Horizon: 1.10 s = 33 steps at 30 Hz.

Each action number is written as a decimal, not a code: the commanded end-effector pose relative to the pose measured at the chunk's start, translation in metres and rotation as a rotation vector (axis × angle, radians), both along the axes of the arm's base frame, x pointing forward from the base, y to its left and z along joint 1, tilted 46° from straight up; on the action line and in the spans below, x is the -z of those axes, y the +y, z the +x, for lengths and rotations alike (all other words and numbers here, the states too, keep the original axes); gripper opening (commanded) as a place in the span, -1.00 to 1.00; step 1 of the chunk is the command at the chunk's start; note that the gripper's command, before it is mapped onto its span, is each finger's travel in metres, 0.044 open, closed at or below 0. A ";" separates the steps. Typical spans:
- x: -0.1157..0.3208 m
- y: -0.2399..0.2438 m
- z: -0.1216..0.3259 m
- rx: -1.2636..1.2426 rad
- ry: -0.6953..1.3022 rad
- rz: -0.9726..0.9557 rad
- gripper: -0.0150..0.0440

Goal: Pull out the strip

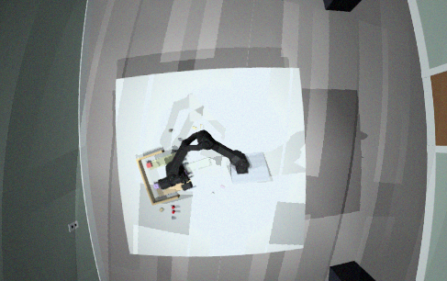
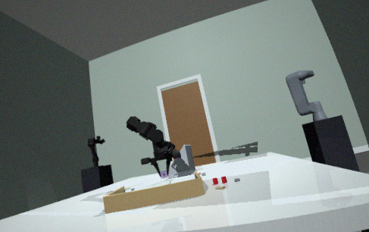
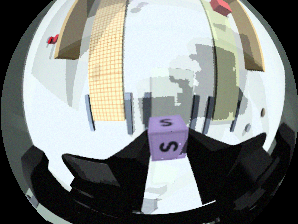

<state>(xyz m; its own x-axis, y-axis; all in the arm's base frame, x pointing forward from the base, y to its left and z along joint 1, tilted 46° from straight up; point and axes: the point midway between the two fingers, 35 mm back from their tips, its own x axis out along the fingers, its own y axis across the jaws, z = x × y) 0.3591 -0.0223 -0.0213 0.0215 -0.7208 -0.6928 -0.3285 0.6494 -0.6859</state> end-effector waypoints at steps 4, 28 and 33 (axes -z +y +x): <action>-0.004 0.003 -0.013 0.005 -0.004 0.003 -0.49; -0.027 0.029 -0.056 0.004 -0.002 0.004 -0.49; -0.027 0.029 -0.056 0.004 -0.002 0.004 -0.49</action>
